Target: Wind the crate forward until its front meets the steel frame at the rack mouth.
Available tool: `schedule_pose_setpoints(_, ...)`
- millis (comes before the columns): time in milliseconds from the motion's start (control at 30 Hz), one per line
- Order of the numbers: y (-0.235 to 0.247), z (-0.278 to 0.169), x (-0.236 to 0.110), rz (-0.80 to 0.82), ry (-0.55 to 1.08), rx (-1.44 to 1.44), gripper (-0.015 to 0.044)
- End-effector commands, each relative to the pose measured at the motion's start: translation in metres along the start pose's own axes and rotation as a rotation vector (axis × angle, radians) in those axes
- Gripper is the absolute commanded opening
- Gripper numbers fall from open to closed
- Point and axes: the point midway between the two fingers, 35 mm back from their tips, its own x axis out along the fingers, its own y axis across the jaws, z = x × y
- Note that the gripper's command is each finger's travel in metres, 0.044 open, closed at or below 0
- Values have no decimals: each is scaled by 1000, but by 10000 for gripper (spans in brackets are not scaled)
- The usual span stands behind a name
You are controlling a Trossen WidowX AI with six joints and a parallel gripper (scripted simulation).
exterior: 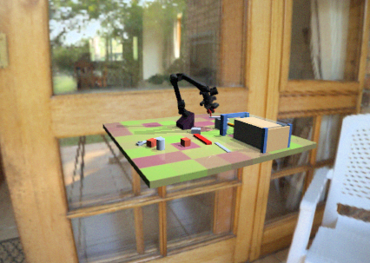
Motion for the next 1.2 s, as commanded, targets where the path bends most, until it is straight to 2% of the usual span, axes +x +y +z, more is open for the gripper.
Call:
schedule_pose_setpoints(0, -13, -11, -3, -28, 27, 10, 0)
schedule_pose_setpoints(1167, -62, -28, -12, -31, 29, 11, 0)
